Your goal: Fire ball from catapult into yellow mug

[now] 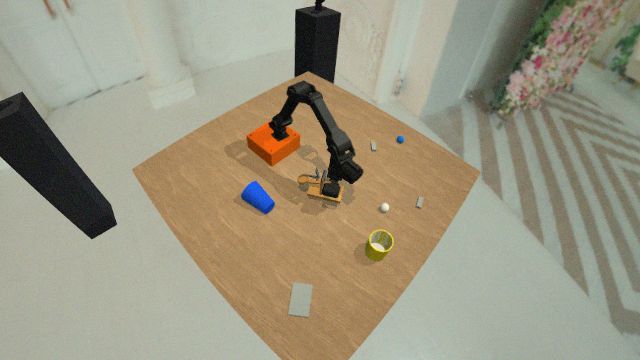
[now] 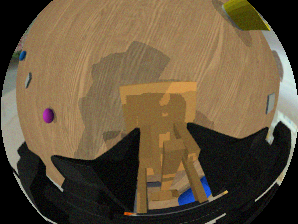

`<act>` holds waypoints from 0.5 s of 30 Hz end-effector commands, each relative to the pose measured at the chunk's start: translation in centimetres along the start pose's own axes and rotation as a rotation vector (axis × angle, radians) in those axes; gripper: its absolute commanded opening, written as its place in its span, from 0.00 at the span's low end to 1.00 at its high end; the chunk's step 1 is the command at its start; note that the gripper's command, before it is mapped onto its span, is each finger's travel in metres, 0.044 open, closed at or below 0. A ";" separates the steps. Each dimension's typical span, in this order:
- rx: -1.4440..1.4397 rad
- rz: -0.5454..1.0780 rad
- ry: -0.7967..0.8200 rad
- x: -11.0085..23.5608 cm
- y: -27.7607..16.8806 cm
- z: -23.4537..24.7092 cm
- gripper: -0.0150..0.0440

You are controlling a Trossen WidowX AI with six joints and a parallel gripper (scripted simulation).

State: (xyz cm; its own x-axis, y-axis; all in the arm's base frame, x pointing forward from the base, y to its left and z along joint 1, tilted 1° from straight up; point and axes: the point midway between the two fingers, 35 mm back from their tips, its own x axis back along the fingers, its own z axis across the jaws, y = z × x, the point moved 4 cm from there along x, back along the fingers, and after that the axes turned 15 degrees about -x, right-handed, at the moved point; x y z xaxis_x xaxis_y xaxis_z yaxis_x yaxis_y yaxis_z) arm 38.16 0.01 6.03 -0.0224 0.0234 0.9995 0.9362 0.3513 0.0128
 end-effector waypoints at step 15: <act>-0.002 -0.001 -0.001 -2.1 0.0 -0.1 0.25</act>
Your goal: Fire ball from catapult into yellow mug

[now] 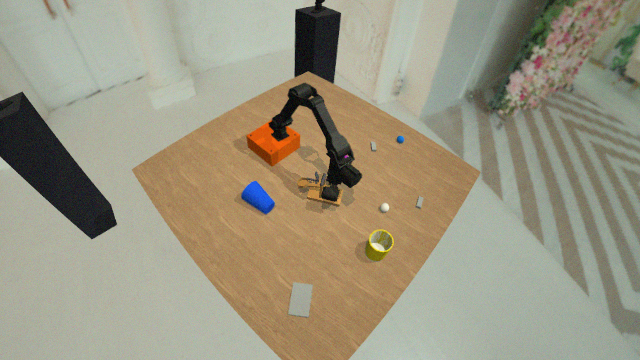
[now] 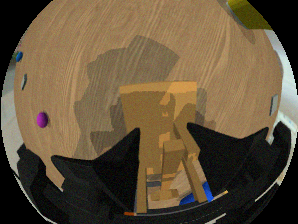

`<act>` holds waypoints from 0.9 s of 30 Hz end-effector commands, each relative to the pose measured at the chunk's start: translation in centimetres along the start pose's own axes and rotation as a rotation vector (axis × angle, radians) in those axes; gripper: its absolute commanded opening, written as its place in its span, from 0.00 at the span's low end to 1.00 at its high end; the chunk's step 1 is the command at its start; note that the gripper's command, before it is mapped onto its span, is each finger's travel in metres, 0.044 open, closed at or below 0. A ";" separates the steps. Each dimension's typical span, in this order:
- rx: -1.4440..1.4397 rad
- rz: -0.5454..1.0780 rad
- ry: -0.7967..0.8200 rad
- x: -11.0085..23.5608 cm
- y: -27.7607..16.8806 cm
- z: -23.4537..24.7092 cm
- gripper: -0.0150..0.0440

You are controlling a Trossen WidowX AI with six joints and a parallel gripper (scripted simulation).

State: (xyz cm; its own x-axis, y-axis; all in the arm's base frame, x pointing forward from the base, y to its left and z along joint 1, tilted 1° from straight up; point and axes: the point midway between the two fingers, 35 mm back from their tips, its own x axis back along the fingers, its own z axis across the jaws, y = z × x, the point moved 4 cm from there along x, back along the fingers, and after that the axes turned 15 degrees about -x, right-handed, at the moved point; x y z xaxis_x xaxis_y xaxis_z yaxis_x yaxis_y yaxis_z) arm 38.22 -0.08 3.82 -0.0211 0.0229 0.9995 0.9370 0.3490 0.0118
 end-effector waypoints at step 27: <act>0.000 -0.003 0.000 10.1 0.0 0.0 1.00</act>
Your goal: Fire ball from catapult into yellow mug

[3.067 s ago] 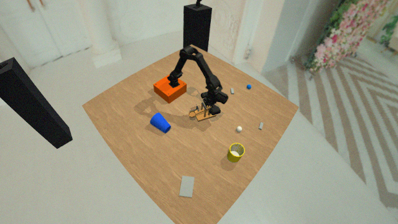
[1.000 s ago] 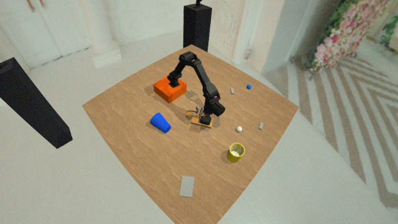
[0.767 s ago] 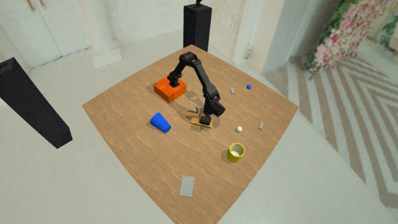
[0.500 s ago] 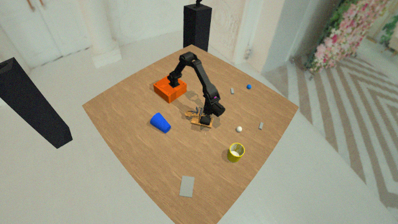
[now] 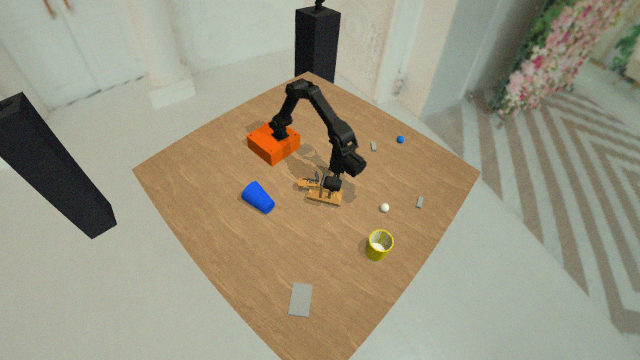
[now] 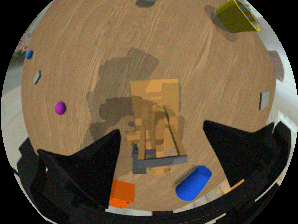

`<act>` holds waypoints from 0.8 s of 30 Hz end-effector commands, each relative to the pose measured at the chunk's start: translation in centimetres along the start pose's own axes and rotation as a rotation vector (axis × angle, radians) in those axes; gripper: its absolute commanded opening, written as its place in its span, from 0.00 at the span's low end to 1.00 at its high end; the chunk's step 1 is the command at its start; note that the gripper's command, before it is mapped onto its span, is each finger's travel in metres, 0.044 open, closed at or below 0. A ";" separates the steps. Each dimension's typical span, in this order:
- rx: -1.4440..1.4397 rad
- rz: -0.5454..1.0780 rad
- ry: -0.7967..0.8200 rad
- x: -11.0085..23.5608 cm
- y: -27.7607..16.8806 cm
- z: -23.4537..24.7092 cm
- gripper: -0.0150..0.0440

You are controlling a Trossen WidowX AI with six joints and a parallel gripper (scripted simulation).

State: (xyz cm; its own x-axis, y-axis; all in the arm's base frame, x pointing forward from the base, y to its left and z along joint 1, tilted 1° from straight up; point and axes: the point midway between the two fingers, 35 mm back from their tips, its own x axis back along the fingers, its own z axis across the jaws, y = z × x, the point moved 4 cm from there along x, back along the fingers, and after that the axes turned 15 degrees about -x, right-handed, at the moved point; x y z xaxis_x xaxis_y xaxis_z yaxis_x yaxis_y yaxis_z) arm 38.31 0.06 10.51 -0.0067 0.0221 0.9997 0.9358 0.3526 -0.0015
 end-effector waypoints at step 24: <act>-0.005 -0.024 -0.007 -2.6 -0.3 0.2 1.00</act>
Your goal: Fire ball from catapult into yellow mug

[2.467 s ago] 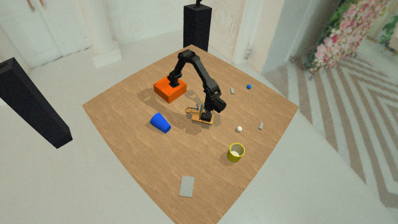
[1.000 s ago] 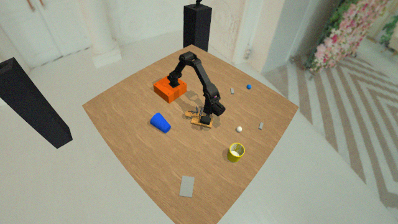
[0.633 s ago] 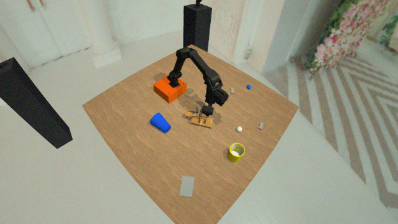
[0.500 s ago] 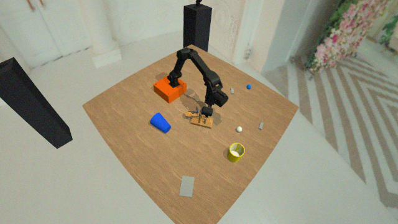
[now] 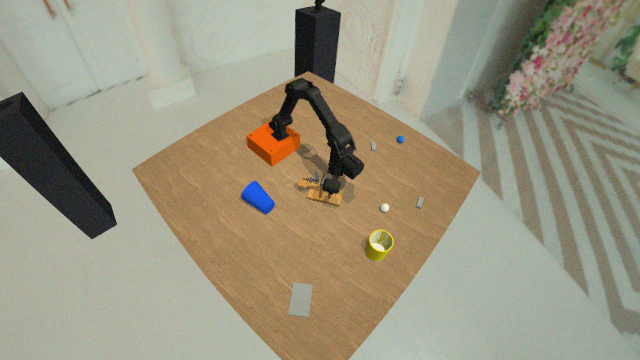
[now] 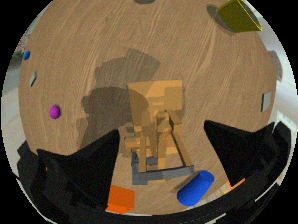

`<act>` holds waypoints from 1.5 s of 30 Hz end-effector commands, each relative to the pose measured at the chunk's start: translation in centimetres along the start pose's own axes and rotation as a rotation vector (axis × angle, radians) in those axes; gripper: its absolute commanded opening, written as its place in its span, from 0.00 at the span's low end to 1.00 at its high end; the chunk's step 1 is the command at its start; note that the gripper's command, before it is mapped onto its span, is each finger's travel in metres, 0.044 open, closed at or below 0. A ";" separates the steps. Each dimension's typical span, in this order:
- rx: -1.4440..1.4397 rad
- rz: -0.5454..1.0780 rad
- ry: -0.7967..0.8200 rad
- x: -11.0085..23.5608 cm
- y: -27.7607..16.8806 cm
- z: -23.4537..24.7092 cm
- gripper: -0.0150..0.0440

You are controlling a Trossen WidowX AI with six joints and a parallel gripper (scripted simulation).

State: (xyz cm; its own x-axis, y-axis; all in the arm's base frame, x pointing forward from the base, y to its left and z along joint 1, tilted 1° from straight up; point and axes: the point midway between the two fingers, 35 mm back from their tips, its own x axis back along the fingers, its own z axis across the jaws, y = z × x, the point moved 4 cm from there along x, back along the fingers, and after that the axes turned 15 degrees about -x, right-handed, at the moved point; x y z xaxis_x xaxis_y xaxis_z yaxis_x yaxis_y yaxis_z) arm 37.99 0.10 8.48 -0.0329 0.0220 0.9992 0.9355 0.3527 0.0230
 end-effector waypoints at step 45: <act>-0.004 0.000 0.000 -4.8 0.0 0.0 0.48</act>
State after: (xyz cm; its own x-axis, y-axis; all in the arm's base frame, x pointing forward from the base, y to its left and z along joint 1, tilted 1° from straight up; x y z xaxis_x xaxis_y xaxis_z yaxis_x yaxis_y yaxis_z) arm 38.14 -0.04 3.62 -0.0318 0.0211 0.9993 0.9369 0.3489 0.0224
